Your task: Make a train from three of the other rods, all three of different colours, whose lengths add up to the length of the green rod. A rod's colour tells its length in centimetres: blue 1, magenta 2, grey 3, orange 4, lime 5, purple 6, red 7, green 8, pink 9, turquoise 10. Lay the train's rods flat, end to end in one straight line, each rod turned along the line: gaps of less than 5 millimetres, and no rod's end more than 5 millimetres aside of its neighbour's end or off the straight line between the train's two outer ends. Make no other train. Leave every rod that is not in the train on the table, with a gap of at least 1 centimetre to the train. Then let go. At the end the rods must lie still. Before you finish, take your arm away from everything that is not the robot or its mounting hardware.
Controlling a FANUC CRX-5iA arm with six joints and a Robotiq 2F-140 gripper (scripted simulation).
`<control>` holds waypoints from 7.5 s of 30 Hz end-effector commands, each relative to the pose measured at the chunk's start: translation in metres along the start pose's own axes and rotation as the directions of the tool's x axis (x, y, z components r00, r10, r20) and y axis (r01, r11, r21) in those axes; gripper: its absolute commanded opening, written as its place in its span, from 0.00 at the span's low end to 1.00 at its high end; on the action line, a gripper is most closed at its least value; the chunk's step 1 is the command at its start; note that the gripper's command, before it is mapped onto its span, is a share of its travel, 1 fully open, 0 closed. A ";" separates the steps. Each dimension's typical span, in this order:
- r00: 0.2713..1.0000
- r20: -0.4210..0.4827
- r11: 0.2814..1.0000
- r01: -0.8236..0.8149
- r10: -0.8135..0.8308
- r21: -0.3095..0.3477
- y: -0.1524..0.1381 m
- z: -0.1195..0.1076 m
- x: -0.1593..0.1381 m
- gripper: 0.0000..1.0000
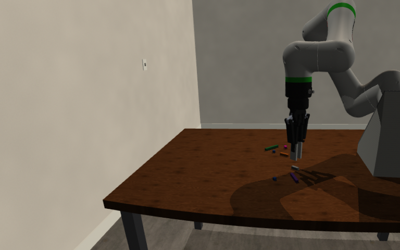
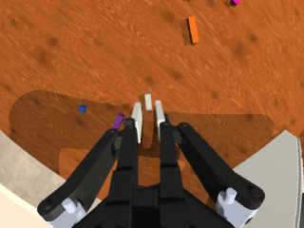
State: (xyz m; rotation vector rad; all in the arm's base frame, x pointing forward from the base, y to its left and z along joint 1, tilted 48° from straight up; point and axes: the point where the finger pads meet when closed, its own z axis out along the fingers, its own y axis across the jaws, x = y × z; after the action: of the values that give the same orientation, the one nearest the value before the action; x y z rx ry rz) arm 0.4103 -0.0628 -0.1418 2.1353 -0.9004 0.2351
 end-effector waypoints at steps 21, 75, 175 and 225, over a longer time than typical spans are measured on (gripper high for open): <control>1.000 0.000 1.000 0.000 0.000 0.000 0.000 0.025 0.000 0.15; 1.000 0.000 1.000 0.000 0.000 0.000 0.000 0.027 0.000 0.15; 1.000 0.000 1.000 0.000 0.000 0.000 0.000 0.038 0.000 0.03; 0.838 -0.001 0.837 0.546 -0.546 0.012 0.015 -0.061 0.084 0.03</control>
State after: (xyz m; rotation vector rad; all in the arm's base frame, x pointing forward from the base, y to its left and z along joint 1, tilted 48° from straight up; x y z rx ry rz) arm 0.4577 -0.0572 -0.0667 2.2749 -0.4025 0.0256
